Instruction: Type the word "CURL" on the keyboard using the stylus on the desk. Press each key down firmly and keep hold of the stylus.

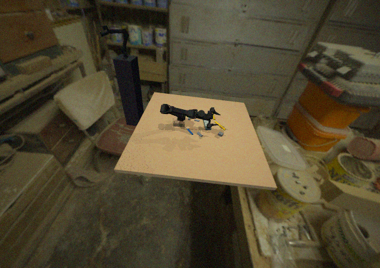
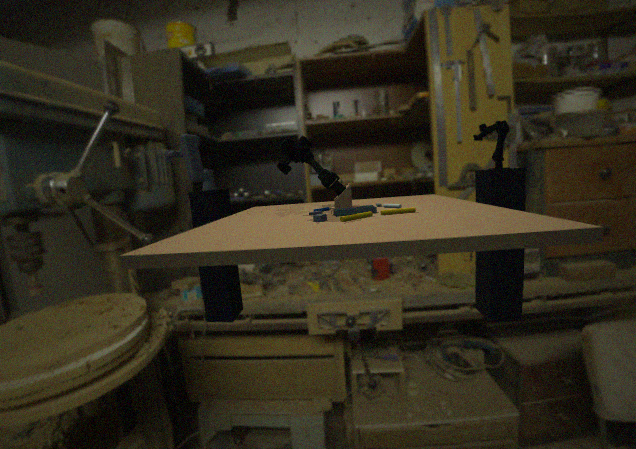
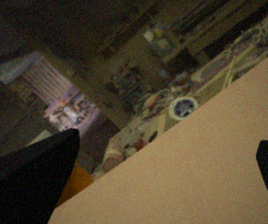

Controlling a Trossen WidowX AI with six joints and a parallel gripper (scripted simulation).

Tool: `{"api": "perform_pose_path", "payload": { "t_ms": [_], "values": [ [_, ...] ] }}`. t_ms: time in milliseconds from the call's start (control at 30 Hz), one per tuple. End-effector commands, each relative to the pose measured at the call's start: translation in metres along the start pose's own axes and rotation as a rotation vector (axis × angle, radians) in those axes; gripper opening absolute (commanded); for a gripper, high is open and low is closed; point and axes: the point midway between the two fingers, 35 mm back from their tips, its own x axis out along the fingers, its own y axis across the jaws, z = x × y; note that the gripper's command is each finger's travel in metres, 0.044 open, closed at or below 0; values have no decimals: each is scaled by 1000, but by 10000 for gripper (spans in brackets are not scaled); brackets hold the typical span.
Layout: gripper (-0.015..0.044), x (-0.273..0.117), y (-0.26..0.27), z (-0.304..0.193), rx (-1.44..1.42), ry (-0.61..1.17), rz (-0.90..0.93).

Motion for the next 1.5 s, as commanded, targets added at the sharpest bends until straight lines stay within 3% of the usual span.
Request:
{"api": "perform_pose_path", "payload": {
  "t_ms": [0, 267, 533, 1000, 1467],
  "values": [
    [414, 2, 1, -2, 3, 11, 0],
    [204, 48, 33, -104, 45, 476, -37],
    [0, 49, 71, -218, -78, 929, -140],
    [0, -18, 94, -361, -687, 1426, -410],
    [0, -22, 94, -365, -725, 1438, -423]
  ]
}}
